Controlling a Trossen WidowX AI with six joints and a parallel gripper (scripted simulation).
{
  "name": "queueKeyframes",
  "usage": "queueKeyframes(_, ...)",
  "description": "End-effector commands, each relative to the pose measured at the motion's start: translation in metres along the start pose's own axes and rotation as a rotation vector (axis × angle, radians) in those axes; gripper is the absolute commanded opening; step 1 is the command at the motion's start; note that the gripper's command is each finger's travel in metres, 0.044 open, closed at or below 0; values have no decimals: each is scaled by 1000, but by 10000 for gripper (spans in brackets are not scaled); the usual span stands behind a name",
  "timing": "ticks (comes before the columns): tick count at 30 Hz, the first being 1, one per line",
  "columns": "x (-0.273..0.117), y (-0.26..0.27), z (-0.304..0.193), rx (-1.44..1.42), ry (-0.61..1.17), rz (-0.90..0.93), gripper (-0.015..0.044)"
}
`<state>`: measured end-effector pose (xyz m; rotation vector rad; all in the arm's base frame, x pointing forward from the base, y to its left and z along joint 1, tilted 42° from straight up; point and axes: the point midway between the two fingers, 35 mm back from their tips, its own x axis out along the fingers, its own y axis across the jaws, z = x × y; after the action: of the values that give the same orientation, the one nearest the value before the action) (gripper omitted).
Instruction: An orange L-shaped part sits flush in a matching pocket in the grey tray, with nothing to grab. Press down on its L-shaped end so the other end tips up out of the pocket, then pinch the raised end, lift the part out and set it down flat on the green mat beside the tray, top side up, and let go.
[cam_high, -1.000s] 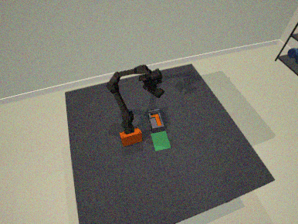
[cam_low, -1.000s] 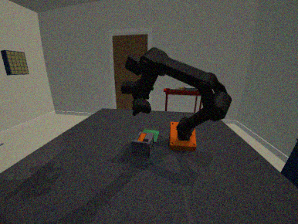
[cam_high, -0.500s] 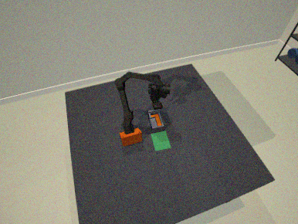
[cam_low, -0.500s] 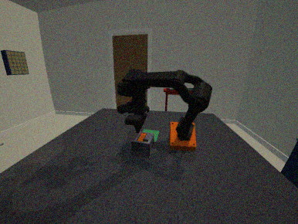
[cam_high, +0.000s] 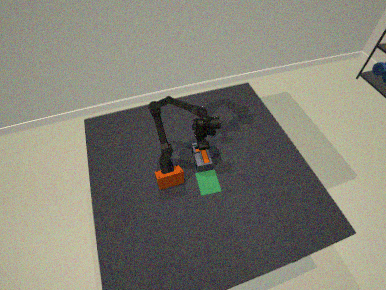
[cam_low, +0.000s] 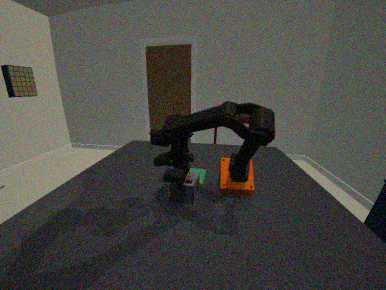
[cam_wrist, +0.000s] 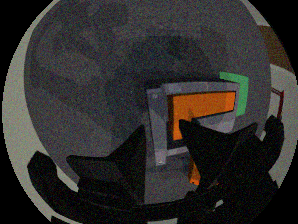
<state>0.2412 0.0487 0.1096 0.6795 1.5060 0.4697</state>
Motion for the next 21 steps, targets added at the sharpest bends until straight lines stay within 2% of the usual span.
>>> queueKeyframes(1, 5, 2, 0, -2, -12, 5, 180)
queueKeyframes(21, 33, 2, 1, -2, -12, 6, 180)
